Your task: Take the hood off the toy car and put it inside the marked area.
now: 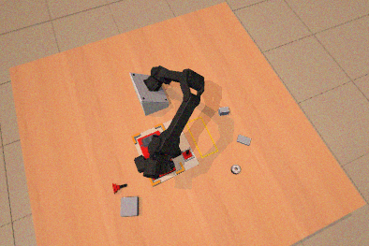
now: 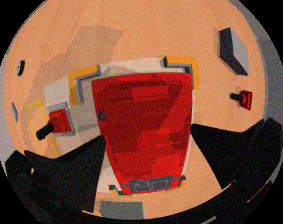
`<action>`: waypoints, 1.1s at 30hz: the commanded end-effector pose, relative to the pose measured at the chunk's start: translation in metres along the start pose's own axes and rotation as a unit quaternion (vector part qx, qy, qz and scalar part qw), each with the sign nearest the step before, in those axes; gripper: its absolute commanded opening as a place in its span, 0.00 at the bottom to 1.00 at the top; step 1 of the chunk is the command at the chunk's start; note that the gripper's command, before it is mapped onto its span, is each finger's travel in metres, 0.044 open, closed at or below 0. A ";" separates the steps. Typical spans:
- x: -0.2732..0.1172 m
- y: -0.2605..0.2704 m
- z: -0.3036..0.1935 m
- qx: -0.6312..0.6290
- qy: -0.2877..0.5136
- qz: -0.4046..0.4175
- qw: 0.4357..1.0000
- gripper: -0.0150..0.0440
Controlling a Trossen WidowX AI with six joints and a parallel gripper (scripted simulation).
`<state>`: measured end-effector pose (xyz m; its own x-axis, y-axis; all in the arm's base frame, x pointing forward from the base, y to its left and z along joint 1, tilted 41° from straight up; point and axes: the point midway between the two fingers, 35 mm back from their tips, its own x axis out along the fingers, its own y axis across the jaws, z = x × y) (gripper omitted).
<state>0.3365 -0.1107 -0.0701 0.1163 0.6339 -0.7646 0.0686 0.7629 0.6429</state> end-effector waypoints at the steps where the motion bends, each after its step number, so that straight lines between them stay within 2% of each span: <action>1: 0.006 0.000 -0.002 0.005 0.003 0.003 1.000 1.00; 8: 0.007 0.000 -0.002 0.005 0.003 0.003 1.000 1.00; 12: 0.003 0.000 0.000 0.000 0.001 0.000 1.000 0.82; 21: 0.003 0.000 0.000 0.000 0.001 0.000 1.000 0.72; 31: -0.001 0.000 0.000 0.000 0.001 0.000 1.000 0.28; 33: -0.003 0.000 0.000 0.000 0.001 0.000 1.000 0.25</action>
<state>0.3359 -0.1104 -0.0710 0.1152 0.6362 -0.7629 0.0745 0.7603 0.6453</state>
